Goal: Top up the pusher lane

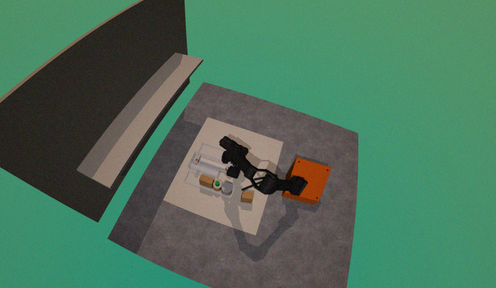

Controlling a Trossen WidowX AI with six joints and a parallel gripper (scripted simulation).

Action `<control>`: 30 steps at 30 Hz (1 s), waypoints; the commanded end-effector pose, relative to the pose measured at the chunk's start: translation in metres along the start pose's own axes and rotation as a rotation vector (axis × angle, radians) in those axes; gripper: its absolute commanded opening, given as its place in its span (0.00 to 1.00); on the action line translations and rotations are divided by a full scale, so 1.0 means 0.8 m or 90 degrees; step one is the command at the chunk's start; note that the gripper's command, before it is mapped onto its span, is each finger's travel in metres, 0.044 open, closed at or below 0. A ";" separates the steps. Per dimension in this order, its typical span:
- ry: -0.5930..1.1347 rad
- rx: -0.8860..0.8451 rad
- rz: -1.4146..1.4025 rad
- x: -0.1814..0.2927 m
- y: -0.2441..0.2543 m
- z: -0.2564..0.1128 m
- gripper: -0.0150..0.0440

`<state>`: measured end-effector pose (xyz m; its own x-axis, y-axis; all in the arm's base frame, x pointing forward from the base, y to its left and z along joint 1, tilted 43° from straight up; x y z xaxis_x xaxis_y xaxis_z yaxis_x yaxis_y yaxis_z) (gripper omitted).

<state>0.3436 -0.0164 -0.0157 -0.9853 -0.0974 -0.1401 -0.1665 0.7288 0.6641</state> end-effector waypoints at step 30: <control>-0.018 0.000 -0.011 -0.015 -0.001 -0.004 0.25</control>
<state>0.3464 -0.0167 -0.0159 -0.9849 -0.0981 -0.1426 -0.1686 0.7292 0.6632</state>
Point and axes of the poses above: the point midway between the two fingers, 35 mm back from their tips, its own z axis out along the fingers, its own y axis across the jaws, x = y × z, the point moved 1 cm from there along -z, back along the fingers, and after that the axes turned 14 degrees about -z, right-handed, at the moved point
